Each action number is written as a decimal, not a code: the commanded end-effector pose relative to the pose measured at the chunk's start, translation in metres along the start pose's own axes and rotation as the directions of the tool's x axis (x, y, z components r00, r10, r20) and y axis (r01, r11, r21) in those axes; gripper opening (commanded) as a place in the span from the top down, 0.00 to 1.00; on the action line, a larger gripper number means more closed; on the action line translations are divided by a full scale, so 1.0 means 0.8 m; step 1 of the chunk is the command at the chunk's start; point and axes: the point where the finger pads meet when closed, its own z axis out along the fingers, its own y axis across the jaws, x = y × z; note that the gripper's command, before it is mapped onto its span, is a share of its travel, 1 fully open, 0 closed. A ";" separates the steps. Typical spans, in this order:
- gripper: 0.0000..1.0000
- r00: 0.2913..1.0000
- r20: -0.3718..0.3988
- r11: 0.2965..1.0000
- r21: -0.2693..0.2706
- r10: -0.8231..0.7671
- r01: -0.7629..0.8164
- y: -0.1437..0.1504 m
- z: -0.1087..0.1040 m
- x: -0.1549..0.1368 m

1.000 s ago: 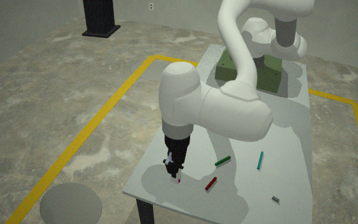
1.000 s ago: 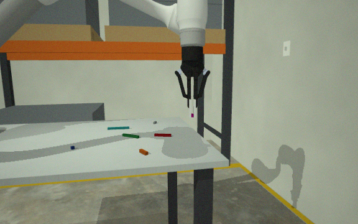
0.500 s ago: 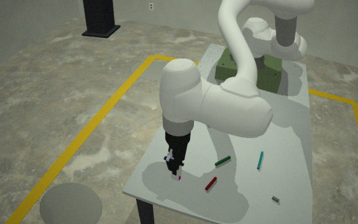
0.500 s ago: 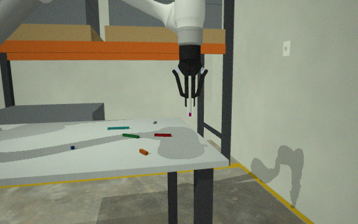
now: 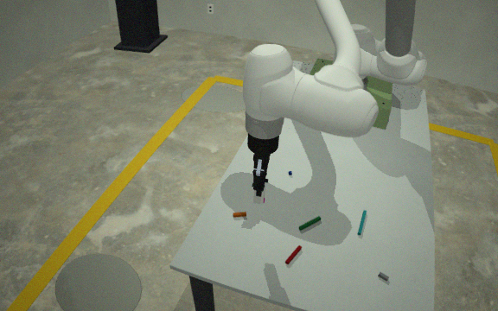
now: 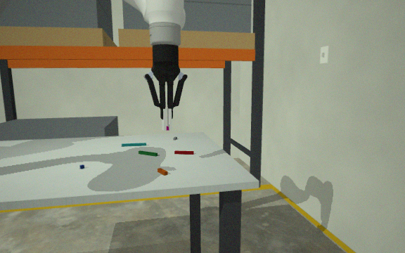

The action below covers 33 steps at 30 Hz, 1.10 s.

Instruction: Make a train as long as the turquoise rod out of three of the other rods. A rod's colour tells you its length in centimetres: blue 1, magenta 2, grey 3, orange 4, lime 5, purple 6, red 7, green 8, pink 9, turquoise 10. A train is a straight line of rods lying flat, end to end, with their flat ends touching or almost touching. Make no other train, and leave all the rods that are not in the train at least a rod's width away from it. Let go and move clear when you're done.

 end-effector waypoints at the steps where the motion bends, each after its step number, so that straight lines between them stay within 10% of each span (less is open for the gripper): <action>1: 0.88 0.997 0.000 0.997 0.010 -0.077 0.077 0.052 -0.002 -0.007; 19: 0.88 0.919 -0.002 0.919 0.010 -0.394 0.394 0.296 0.019 -0.065; 33: 0.88 0.915 -0.002 0.915 0.010 -0.403 0.403 0.304 0.020 -0.067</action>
